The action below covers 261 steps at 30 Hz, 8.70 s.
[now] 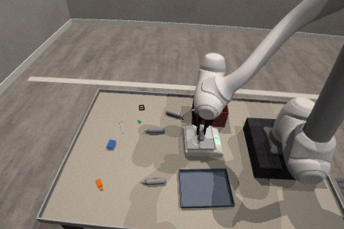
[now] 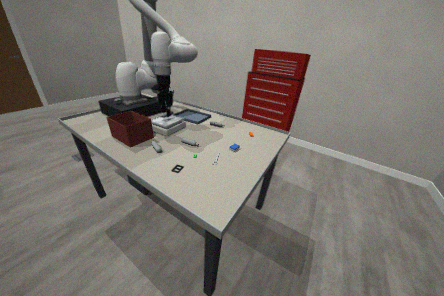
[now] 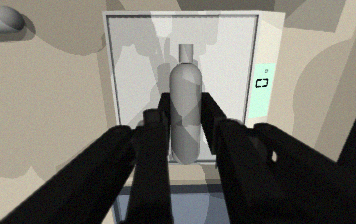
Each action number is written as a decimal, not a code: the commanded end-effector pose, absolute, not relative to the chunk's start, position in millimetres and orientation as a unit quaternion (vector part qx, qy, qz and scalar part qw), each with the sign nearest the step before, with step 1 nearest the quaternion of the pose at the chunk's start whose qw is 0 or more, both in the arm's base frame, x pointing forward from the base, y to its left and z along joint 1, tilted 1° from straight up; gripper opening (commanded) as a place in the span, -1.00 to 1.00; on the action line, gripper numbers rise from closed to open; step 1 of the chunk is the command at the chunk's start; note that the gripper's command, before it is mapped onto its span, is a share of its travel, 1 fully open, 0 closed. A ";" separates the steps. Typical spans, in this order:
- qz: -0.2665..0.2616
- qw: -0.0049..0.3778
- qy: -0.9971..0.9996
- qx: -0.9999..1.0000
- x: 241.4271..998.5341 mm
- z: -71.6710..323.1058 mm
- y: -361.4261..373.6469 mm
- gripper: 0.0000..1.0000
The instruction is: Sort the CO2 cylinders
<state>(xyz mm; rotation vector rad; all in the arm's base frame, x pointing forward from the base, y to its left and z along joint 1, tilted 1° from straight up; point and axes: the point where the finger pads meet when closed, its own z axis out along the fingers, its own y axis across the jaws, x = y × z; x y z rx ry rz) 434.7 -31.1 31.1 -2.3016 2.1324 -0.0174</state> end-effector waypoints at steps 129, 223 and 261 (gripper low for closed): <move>-0.005 0.006 0.999 -0.037 334.0 194.3 -39.8 -0.22; -0.006 0.003 0.678 -0.735 436.3 66.5 -29.8 -0.22; -0.008 0.003 0.677 -0.736 438.2 7.8 -31.0 -0.80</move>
